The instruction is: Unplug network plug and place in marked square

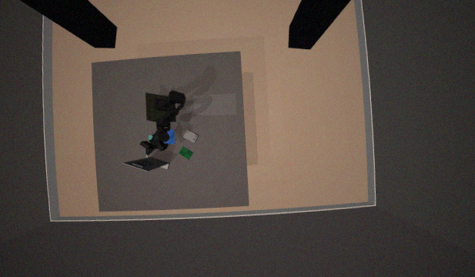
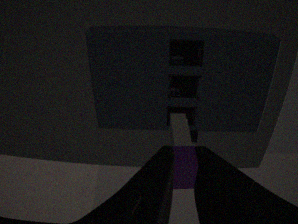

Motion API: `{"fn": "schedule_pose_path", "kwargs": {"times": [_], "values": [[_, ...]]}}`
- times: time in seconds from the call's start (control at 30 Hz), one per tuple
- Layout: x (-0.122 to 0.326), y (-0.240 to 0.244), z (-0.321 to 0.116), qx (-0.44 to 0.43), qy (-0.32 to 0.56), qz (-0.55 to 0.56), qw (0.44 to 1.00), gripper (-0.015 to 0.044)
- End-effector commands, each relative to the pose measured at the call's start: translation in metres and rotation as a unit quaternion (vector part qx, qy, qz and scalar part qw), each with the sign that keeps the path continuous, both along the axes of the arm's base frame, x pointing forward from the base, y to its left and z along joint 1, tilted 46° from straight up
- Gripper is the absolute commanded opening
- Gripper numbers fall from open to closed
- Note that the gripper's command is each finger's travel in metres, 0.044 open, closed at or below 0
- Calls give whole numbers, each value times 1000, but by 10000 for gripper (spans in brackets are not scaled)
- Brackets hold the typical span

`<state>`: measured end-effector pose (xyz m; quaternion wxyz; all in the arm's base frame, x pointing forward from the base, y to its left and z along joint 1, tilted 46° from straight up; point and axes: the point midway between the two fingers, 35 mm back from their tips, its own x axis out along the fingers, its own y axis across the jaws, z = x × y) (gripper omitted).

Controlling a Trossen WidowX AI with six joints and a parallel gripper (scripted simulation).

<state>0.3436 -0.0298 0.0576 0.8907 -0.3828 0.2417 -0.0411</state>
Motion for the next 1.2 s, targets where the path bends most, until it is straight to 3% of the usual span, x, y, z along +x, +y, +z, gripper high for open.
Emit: {"fn": "schedule_pose_path", "kwargs": {"times": [0.0, 0.67, 1.17], "values": [[-2, 0, 1, 1, -1, -3, 1000, 0], [-8, 1, 3, 0, 0, 0, 1000, 0], [-14, -23, 27, 0, 1, -2, 1000, 0]]}}
